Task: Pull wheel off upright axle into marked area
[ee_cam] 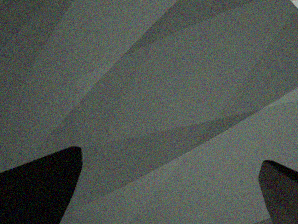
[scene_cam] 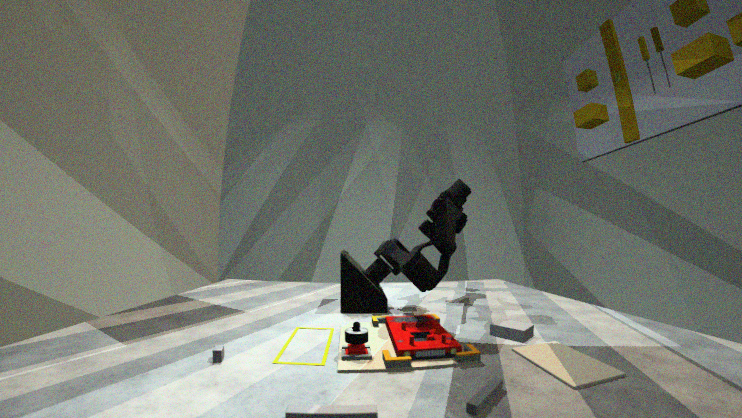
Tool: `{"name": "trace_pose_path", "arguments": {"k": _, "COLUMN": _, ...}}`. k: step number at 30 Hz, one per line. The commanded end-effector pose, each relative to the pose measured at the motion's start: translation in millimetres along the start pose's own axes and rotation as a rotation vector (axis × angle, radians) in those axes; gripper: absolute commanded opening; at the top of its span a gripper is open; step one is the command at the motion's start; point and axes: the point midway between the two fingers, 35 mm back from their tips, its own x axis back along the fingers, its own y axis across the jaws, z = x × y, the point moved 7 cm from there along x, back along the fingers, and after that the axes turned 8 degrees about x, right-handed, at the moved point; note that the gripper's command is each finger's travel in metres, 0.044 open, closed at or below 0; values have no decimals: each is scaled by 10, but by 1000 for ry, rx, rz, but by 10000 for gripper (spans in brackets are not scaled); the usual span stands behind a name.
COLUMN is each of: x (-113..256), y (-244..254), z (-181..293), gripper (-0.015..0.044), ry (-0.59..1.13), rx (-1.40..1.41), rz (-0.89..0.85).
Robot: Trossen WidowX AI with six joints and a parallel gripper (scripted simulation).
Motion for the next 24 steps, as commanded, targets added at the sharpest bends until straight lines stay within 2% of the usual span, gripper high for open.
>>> {"name": "trace_pose_path", "arguments": {"k": 1, "x": -8, "y": 2, "z": 11, "gripper": 374, "ry": 11, "rx": 3, "rz": 3}}
{"name": "trace_pose_path", "arguments": {"k": 4, "x": -115, "y": 31, "z": 179, "gripper": 300, "ry": 162, "rx": 45, "rz": 47}}
{"name": "trace_pose_path", "arguments": {"k": 13, "x": -253, "y": 111, "z": 988, "gripper": 300, "ry": 758, "rx": 233, "rz": 165}}
{"name": "trace_pose_path", "arguments": {"k": 19, "x": -51, "y": 141, "z": 1559, "gripper": 300, "ry": 1148, "rx": 380, "rz": 206}}
{"name": "trace_pose_path", "arguments": {"k": 24, "x": 297, "y": 150, "z": 1977, "gripper": 300, "ry": 1464, "rx": 507, "rz": 220}}
